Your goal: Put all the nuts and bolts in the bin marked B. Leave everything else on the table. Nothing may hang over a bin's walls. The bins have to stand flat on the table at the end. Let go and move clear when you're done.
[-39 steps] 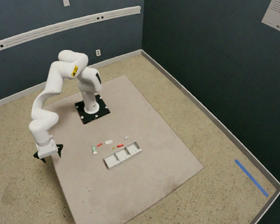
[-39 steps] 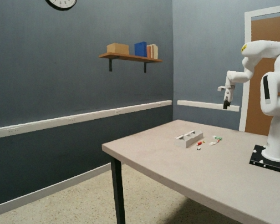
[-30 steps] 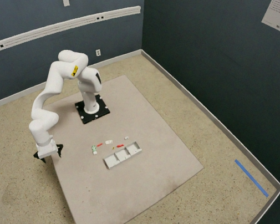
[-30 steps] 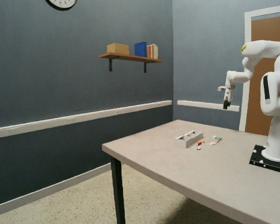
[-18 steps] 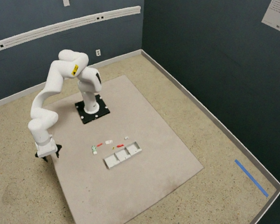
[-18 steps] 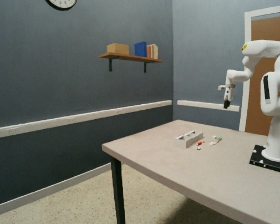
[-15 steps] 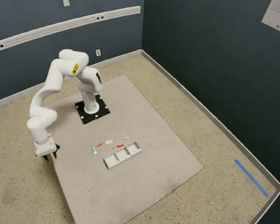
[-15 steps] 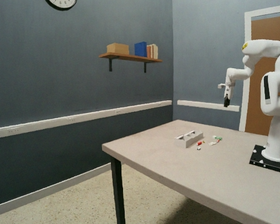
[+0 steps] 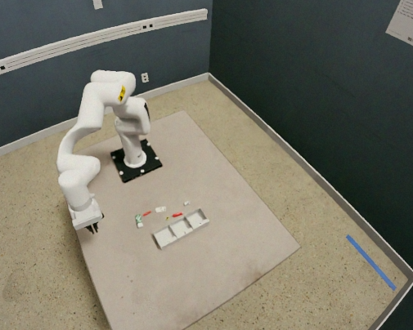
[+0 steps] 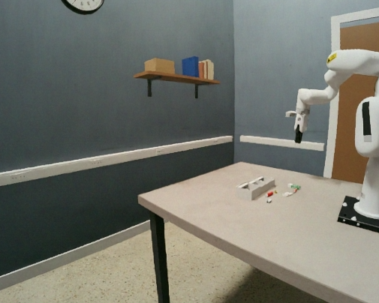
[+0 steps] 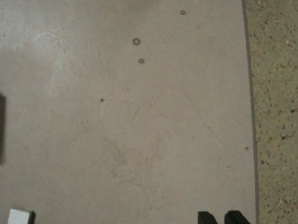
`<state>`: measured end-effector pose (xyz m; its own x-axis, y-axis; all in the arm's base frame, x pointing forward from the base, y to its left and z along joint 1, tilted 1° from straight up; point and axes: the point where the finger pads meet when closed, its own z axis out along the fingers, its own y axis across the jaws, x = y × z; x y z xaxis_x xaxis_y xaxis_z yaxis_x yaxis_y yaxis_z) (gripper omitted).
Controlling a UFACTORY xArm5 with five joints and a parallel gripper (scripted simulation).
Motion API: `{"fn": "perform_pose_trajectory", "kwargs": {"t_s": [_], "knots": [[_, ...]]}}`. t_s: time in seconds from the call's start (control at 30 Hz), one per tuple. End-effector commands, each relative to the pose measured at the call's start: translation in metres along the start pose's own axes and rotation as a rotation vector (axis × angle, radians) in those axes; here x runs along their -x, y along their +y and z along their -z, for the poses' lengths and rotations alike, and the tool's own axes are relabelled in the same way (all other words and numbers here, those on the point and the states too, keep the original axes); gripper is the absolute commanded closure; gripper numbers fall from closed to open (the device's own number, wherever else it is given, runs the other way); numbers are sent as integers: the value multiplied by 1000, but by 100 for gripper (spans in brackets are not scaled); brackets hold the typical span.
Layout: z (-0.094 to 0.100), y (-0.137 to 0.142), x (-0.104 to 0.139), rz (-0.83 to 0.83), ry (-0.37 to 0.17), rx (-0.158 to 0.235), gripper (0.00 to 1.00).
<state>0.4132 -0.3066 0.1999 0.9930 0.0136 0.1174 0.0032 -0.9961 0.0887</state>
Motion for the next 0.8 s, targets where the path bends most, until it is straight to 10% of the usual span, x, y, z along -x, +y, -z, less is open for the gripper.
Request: {"fn": "perform_pose_trajectory", "kwargs": {"t_s": [0.0, 0.77], "knots": [[7, -21, -8, -3, -4, -18, 91], [38, -148, -29, -7, -44, -64, 91]]}}
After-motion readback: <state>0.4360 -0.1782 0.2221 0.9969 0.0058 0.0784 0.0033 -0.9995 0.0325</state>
